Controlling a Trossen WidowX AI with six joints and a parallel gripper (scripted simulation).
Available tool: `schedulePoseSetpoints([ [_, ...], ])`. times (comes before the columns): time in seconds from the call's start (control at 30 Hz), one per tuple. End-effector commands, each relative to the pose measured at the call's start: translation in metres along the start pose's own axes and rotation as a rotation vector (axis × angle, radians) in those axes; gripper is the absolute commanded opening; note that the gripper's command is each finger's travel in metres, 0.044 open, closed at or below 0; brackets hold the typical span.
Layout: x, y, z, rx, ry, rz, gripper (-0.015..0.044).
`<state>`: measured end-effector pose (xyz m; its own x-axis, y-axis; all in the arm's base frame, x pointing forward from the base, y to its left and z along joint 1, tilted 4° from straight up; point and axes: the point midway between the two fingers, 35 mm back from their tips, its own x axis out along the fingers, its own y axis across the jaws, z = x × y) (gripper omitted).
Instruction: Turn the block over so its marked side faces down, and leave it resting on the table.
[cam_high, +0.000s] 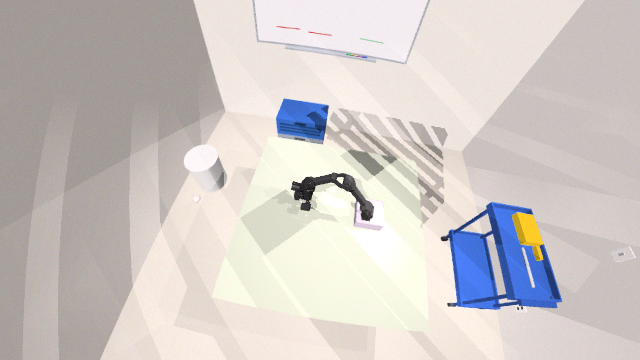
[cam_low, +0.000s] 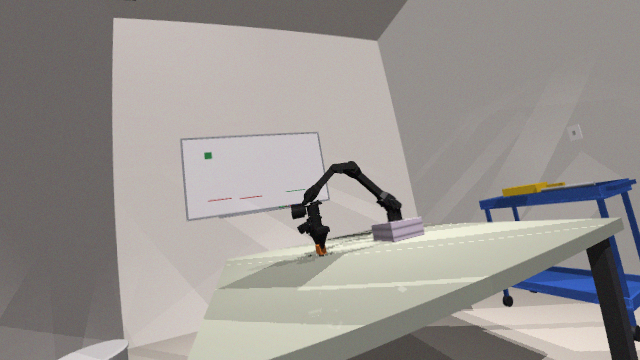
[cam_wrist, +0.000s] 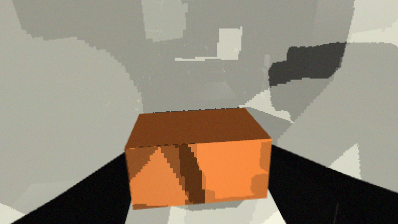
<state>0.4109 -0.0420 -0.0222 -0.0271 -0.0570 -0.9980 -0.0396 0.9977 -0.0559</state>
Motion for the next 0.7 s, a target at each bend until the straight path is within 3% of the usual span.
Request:
schedulePoseSetpoints([
  [0.0, -0.018, -0.001, 0.004, 0.001, -0.024, -0.006, 0.0000],
  [0.67, -0.005, -0.002, 0.009, 0.006, -0.258, 0.000, 0.0000],
])
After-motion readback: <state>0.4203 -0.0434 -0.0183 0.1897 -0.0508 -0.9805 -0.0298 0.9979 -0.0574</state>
